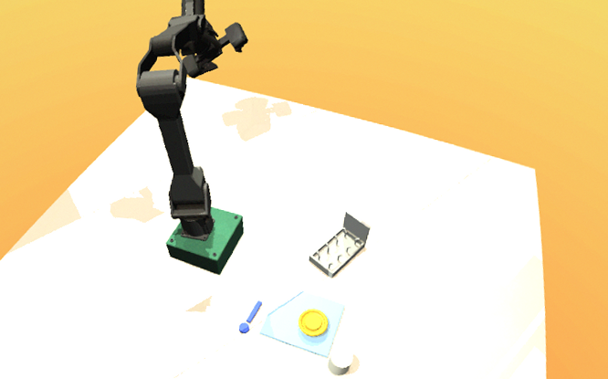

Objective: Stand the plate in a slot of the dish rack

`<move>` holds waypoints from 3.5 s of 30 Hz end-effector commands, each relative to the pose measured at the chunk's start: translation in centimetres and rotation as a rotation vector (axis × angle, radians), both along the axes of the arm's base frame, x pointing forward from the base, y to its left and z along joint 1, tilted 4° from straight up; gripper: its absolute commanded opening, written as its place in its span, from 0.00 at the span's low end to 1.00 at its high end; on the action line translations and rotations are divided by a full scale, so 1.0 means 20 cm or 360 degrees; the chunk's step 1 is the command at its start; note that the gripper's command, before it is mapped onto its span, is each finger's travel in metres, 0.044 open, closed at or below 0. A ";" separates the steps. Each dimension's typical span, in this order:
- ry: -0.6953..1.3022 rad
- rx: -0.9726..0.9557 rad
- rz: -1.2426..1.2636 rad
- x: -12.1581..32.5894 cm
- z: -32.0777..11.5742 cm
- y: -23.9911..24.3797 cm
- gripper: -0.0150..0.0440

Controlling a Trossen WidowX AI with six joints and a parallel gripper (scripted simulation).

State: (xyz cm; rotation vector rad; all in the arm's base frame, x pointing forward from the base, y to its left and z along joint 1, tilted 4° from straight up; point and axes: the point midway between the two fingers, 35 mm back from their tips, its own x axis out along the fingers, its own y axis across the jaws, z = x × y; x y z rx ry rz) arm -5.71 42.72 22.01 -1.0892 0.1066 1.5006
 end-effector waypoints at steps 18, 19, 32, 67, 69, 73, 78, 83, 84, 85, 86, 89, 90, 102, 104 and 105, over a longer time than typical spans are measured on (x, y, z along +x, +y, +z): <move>0.0216 -0.0319 -0.0987 1.20 -0.31 -0.30 0.93; 0.0228 -0.0332 -0.1035 1.25 -0.33 -0.33 0.93; 0.0342 -0.0471 -0.1591 1.82 -0.47 -0.86 0.93; 0.1372 -0.0558 -0.3120 2.00 -0.88 -2.66 0.93; 0.1450 -0.0539 -0.3199 1.94 -0.90 -2.75 0.93; 0.1582 -0.0499 -0.3327 1.84 -0.93 -2.88 0.93; 0.1588 -0.0496 -0.3334 1.84 -0.93 -2.89 0.93; 0.1588 -0.0496 -0.3334 1.84 -0.97 -2.89 0.93; 0.1588 -0.0496 -0.3334 1.84 -0.98 -2.89 0.93; 0.1588 -0.0496 -0.3334 1.84 -0.99 -2.89 0.93; 0.1588 -0.0496 -0.3334 1.84 -1.00 -2.90 0.93; 0.1588 -0.0496 -0.3334 1.84 -1.02 -2.90 0.93; 0.1588 -0.0496 -0.3334 1.84 -1.03 -2.90 0.93; 0.1588 -0.0497 -0.3334 1.84 -1.12 -2.90 0.93; 0.1588 -0.0497 -0.3334 1.84 -1.14 -2.90 0.93; 0.1588 -0.0497 -0.3334 1.84 -1.15 -2.90 0.93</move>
